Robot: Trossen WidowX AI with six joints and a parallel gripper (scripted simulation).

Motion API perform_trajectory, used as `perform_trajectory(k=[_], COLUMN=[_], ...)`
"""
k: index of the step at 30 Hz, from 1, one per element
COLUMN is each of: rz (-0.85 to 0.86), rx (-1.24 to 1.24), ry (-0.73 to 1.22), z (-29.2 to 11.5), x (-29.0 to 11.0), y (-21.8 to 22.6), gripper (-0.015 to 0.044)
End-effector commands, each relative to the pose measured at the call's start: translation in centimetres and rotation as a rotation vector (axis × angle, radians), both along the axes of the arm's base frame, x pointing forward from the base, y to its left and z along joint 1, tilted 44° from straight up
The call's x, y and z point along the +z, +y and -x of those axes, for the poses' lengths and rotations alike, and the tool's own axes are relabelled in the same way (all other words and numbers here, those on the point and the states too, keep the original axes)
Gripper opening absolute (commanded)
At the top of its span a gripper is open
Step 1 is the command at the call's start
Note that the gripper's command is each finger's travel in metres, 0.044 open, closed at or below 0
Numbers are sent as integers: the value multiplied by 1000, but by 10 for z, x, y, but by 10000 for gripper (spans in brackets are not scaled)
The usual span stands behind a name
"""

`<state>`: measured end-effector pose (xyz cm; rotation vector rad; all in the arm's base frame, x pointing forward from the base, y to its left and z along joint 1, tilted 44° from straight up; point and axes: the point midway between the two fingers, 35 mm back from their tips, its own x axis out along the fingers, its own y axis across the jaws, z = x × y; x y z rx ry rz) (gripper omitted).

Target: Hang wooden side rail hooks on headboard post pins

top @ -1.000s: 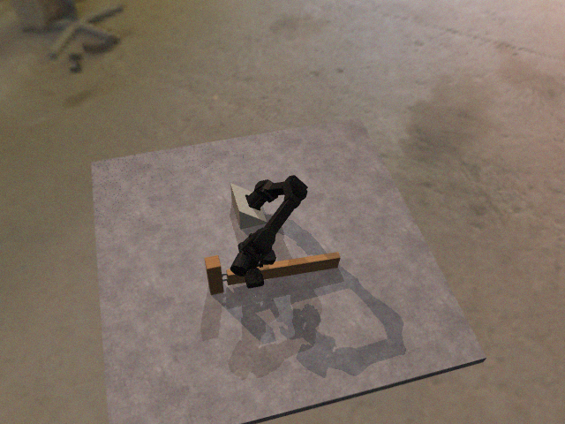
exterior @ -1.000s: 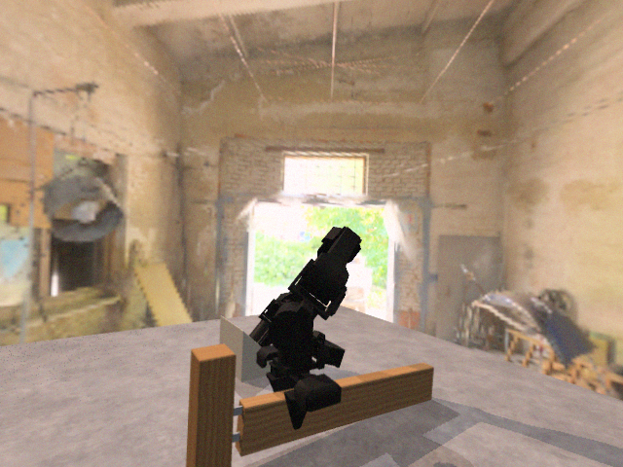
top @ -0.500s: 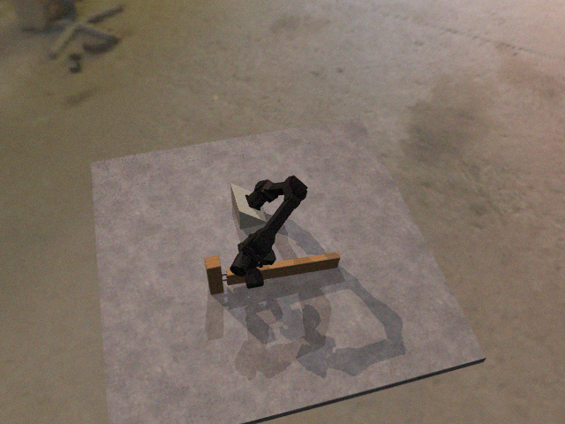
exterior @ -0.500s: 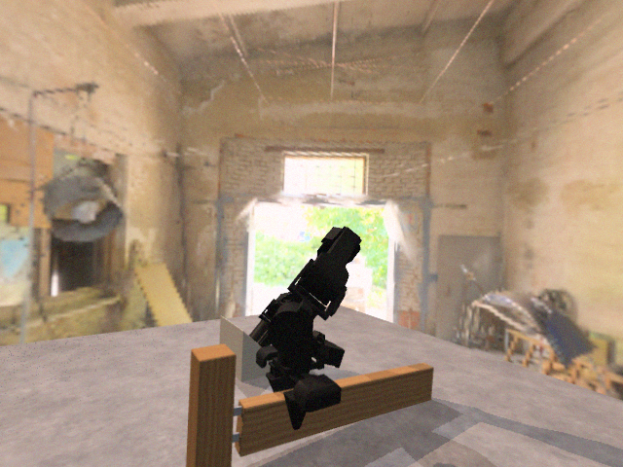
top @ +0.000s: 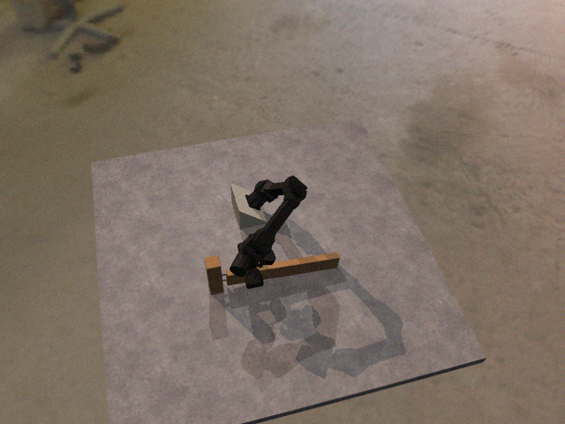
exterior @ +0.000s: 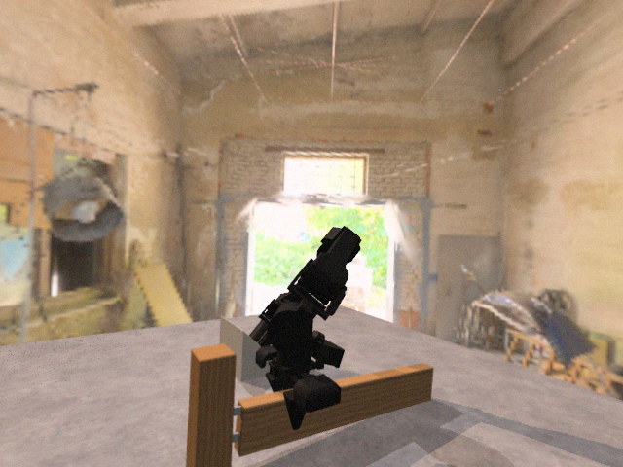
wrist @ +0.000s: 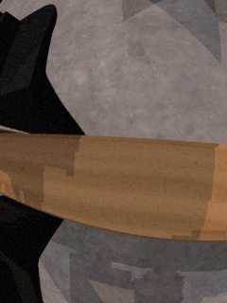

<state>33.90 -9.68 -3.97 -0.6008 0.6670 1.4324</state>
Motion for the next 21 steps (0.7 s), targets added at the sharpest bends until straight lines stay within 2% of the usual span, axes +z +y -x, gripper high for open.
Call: perform_trajectory(k=[1, 21], rz=[6, 6], rx=[-9, -9], ry=[-9, -9], z=[0, 0], x=[1, -1], y=[-6, -7], gripper=[0, 0])
